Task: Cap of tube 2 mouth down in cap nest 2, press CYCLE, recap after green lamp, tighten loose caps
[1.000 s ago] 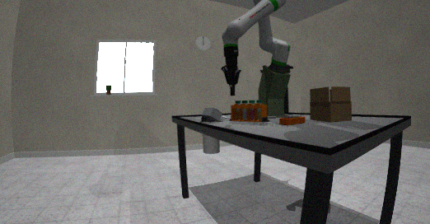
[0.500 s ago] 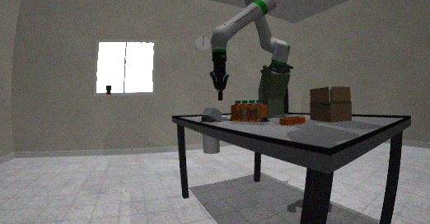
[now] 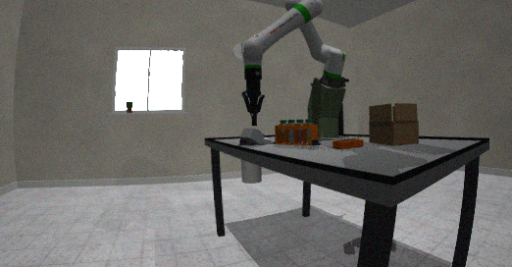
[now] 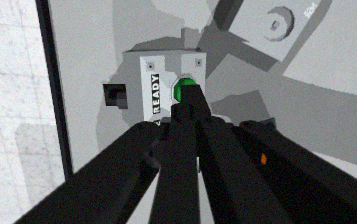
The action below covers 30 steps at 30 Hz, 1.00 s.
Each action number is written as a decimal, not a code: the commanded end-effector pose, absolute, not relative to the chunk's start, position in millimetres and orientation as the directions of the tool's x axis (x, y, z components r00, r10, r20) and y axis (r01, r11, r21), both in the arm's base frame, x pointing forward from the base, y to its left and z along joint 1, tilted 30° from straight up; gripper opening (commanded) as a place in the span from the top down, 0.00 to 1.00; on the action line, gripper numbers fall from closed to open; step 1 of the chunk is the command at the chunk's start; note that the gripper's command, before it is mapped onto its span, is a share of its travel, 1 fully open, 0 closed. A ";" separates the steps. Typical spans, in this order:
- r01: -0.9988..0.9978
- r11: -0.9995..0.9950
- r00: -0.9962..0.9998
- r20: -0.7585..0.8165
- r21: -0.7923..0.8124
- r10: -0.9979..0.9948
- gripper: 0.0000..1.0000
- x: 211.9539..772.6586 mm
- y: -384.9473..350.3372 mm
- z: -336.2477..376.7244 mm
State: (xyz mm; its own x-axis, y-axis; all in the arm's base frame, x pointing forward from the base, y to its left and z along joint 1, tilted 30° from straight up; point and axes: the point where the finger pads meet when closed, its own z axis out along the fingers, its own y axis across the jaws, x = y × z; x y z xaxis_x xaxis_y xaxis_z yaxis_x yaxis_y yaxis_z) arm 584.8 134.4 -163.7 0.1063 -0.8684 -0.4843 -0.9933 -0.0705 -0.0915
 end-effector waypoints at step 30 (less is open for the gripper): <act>-0.993 -0.070 0.107 -0.484 -0.093 -0.869 0.90 586.6 144.0 -180.4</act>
State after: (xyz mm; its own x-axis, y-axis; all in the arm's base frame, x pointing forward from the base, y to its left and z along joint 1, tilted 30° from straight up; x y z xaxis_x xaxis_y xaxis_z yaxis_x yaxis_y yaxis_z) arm 585.7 144.3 -180.6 0.1065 -0.8683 -0.4845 -0.9933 -0.0707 -0.0916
